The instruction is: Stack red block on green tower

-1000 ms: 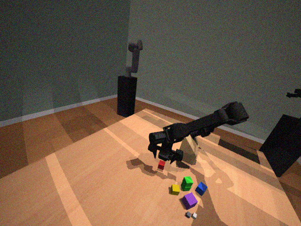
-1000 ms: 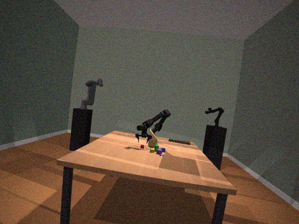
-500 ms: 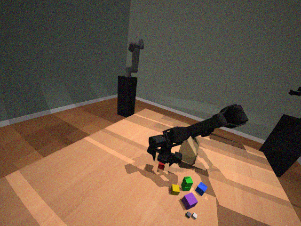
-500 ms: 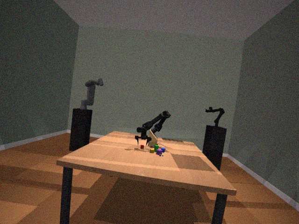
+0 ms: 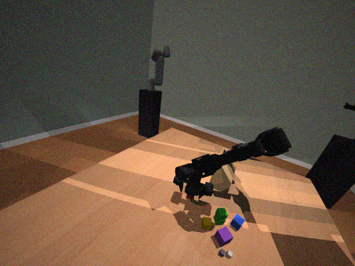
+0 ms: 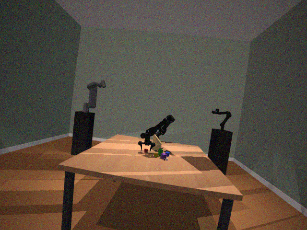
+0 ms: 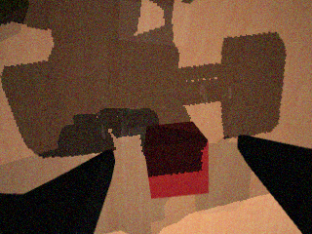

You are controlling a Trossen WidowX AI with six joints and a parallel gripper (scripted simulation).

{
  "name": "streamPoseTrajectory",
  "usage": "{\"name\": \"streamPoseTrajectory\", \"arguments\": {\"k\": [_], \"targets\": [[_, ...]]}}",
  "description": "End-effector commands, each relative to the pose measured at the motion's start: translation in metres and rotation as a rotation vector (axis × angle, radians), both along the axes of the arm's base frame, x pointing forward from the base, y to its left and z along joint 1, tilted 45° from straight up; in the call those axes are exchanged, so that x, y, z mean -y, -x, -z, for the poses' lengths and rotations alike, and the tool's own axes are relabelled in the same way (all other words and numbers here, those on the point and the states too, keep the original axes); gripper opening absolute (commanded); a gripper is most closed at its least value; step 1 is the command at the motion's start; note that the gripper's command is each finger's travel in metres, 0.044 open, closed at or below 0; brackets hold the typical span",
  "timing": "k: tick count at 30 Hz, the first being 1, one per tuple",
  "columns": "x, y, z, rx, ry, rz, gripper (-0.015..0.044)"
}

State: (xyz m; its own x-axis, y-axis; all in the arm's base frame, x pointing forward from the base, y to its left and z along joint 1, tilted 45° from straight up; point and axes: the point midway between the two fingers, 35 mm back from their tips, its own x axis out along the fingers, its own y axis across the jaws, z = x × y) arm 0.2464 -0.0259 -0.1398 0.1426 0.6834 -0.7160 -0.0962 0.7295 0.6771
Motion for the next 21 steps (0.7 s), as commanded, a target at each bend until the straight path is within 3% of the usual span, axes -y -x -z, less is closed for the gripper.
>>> {"name": "streamPoseTrajectory", "arguments": {"k": [1, 12, 21], "targets": [[-0.0031, 0.0018, 0.0013, -0.007, -0.009, 0.007, 0.0440], [-0.0029, 0.0018, 0.0011, -0.007, -0.009, 0.007, 0.0440], [-0.0029, 0.0018, 0.0011, -0.007, -0.009, 0.007, 0.0204]]}}
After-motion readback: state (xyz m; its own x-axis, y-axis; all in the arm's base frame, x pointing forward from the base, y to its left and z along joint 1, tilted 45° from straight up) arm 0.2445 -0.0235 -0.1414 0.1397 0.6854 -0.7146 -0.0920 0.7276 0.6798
